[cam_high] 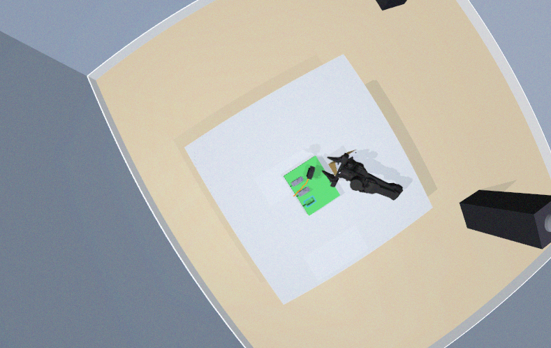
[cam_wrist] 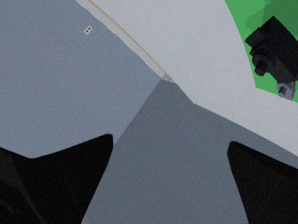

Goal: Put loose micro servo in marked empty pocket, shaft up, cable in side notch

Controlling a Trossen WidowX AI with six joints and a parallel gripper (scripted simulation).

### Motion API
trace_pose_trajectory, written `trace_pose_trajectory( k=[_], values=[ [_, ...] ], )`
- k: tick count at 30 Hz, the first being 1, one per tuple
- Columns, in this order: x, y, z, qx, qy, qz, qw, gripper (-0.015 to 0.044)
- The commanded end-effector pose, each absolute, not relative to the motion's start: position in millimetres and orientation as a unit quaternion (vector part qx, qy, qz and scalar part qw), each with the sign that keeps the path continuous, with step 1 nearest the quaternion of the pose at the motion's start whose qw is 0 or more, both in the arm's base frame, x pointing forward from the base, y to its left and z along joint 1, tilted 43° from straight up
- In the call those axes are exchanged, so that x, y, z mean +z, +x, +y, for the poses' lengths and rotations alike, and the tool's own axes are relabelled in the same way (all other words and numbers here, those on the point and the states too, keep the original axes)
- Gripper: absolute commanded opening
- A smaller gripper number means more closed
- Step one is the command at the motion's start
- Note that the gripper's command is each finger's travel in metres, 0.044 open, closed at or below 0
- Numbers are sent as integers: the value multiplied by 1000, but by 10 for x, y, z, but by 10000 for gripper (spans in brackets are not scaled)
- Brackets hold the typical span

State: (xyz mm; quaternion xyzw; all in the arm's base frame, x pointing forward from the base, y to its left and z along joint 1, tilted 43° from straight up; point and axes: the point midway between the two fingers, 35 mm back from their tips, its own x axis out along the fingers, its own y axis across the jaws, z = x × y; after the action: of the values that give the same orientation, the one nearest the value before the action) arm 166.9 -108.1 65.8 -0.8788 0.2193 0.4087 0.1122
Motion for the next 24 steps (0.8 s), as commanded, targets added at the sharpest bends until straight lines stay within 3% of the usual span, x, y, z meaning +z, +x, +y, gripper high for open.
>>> trace_pose_trajectory(
  k=[1, 24],
  values=[
    [658, 1670, -1080, 410, -879, 218, 111, 426],
    [642, 1769, -970, 505, -850, -13, -151, 440]
  ],
)
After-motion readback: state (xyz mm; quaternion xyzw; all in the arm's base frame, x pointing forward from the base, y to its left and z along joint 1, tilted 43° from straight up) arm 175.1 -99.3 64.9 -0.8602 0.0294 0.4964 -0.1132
